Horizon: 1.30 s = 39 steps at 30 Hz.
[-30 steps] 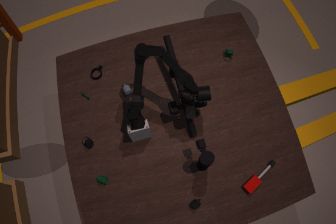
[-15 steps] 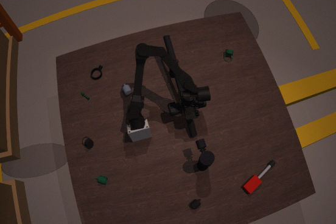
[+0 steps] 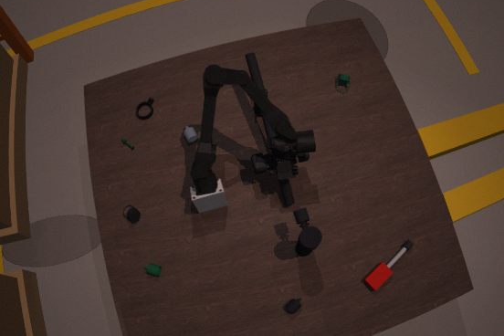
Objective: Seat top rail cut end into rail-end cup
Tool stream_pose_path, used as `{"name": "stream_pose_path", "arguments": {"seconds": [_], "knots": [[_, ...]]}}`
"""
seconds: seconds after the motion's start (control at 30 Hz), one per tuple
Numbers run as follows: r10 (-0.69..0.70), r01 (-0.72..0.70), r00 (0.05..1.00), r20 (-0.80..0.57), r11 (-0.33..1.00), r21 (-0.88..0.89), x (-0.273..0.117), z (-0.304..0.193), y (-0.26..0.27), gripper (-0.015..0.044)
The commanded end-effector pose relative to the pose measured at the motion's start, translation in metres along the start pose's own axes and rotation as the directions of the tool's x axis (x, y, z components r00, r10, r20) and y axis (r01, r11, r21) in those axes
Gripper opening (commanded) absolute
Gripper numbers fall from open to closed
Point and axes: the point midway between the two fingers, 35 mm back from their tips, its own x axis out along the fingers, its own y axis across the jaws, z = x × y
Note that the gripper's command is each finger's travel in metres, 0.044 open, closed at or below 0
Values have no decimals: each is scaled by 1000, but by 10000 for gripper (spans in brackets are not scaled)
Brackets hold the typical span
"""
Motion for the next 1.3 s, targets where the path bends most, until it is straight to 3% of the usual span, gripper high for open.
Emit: {"name": "stream_pose_path", "arguments": {"seconds": [0.0, 0.43, 1.27], "knots": [[12, -12, 1000, 22, 1000, -5, -9, 3, 3, 0], [3, -1, 940, 341, 1000, -5, -90, 37, 2, 0], [-2, 2, 947, 322, 1000, 0, -87, 35, 1, 0]]}}
